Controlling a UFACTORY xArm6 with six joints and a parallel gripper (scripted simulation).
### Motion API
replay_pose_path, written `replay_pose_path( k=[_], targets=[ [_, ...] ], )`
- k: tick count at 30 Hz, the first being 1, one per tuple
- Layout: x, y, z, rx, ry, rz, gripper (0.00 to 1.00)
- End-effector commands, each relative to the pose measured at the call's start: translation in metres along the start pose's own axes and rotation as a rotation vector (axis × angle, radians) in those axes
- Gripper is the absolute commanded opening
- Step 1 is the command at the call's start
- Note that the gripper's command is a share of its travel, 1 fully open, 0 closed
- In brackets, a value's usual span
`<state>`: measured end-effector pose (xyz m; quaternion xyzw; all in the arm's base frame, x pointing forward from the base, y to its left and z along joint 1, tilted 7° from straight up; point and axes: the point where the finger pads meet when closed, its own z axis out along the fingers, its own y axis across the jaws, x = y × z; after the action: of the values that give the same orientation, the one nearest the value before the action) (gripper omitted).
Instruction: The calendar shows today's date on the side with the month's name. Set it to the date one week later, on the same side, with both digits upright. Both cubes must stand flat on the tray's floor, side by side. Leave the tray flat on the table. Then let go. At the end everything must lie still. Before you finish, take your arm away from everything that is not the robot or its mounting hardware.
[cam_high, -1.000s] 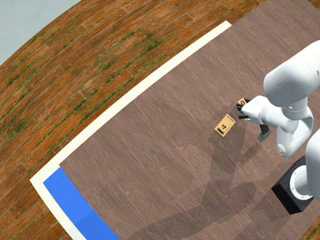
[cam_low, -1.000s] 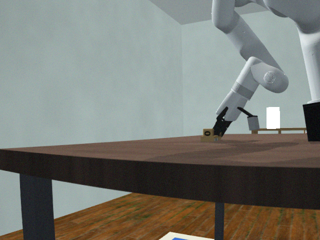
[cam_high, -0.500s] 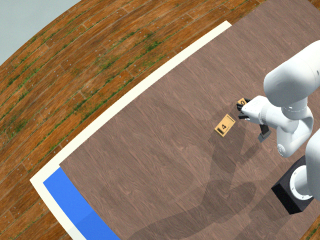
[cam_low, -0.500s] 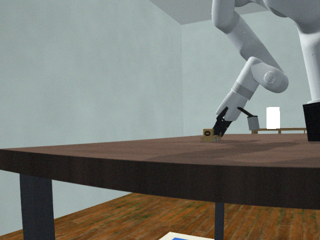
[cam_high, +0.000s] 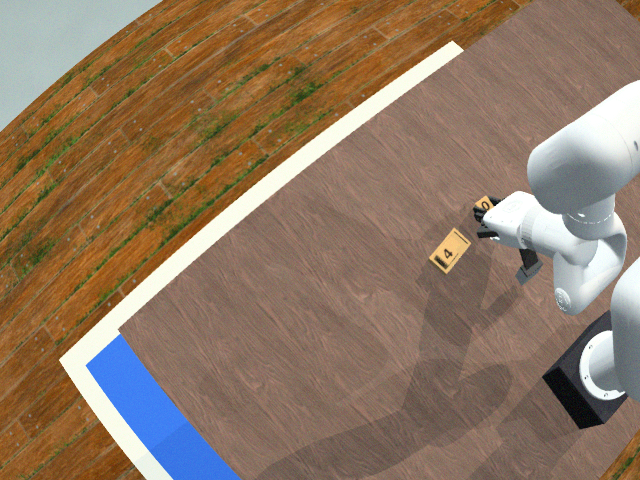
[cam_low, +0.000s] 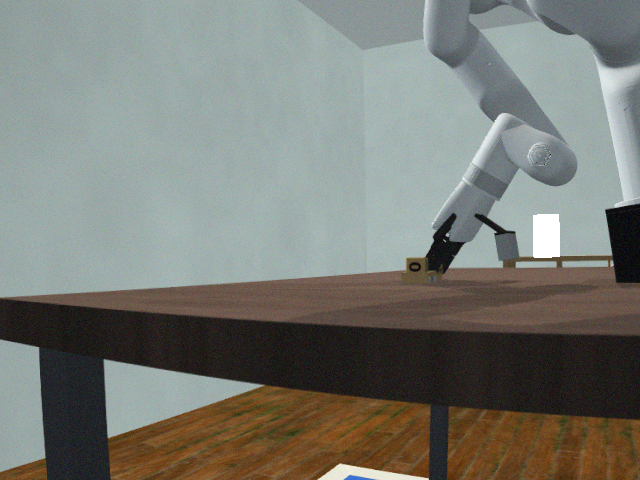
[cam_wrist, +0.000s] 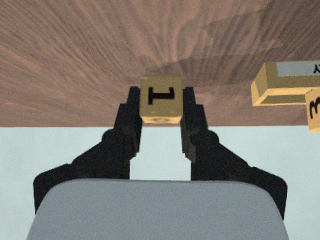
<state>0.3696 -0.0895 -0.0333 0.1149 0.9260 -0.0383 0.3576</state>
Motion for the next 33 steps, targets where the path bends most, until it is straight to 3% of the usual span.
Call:
replay_pose_path(
  k=[1,21,33],
  targets=[
    [-0.002,0.0,-0.002,0.0,-0.002,0.0,0.27],
    [-0.038,0.0,-0.053,0.0,-0.002,0.0,0.27],
    [-0.041,0.0,-0.057,0.0,-0.002,0.0,0.27]
  ],
)
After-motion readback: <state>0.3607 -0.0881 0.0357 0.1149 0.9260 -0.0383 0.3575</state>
